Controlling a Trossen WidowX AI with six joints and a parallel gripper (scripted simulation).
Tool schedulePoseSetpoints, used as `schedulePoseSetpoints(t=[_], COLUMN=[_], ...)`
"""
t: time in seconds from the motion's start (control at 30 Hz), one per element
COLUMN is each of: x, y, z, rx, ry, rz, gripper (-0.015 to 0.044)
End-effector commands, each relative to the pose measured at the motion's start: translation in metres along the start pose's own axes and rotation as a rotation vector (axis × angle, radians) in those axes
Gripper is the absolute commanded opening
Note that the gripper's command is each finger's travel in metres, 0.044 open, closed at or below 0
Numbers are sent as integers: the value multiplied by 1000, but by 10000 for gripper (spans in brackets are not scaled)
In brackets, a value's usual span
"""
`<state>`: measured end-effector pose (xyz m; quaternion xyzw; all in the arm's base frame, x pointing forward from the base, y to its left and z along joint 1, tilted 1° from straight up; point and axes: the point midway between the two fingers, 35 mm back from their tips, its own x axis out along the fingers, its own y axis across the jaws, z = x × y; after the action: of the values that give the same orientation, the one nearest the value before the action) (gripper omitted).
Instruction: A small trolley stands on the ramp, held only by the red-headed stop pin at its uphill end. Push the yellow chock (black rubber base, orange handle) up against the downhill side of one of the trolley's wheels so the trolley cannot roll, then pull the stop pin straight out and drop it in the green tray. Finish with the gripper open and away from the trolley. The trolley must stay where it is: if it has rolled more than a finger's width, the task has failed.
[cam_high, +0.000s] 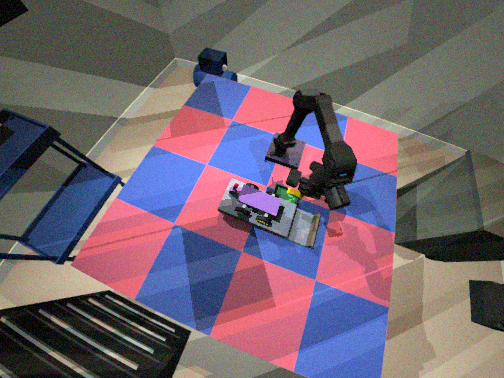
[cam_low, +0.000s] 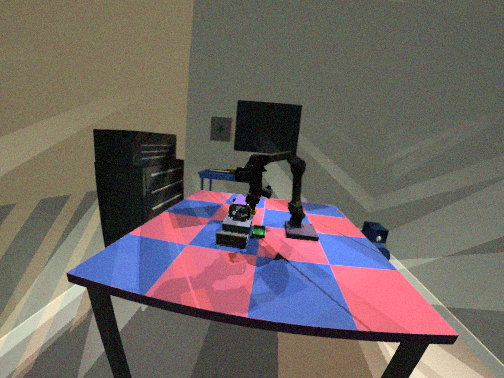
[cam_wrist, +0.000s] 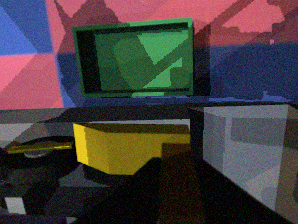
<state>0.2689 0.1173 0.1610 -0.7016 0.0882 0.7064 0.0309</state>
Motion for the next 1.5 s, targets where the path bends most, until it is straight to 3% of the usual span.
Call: schedulePoseSetpoints(t=[0.0, 0.6, 1.47], x=[-1, 6, 65], y=[0, -3, -3], z=[-1, -29, -31], rx=[-39, -39, -39], ry=[5, 7, 8], rz=[7, 6, 7], gripper=[0, 0, 0])
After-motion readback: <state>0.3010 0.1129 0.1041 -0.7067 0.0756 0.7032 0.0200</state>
